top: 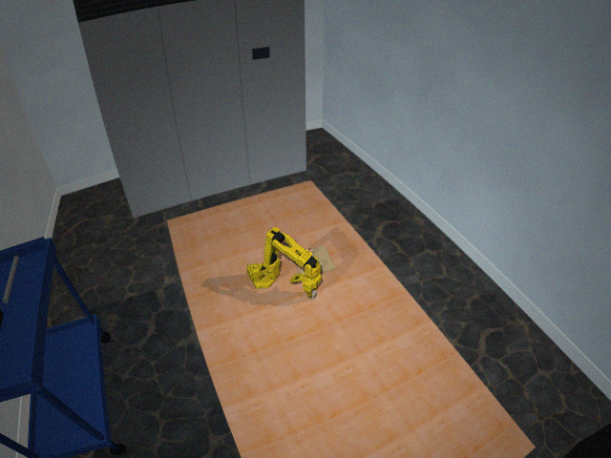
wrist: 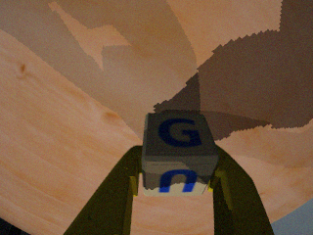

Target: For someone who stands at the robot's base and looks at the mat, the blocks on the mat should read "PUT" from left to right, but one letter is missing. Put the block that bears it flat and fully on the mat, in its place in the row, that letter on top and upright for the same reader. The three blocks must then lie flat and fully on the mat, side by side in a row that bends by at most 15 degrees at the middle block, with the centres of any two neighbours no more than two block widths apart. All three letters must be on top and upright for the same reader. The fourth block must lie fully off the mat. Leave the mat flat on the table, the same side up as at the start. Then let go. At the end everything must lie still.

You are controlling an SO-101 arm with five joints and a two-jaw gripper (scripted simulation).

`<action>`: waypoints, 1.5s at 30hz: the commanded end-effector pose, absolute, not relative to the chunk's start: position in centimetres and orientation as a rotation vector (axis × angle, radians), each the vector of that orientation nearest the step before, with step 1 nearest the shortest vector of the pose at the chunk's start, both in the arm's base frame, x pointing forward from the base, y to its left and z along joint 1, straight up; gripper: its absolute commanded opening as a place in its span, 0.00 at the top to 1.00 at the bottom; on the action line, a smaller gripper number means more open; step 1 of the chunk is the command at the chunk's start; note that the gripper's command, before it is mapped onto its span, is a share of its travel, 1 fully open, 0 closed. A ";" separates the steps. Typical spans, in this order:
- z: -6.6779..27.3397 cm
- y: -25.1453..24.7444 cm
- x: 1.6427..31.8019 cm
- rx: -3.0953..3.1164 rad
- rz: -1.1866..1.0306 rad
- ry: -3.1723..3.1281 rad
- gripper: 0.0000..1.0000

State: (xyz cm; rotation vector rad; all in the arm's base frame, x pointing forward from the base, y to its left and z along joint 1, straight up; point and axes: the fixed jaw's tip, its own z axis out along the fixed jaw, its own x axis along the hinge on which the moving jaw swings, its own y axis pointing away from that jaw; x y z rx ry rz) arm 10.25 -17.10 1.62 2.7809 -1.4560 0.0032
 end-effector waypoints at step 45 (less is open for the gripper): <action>2.2 -17.7 10.6 2.761 0.069 -1.445 0.71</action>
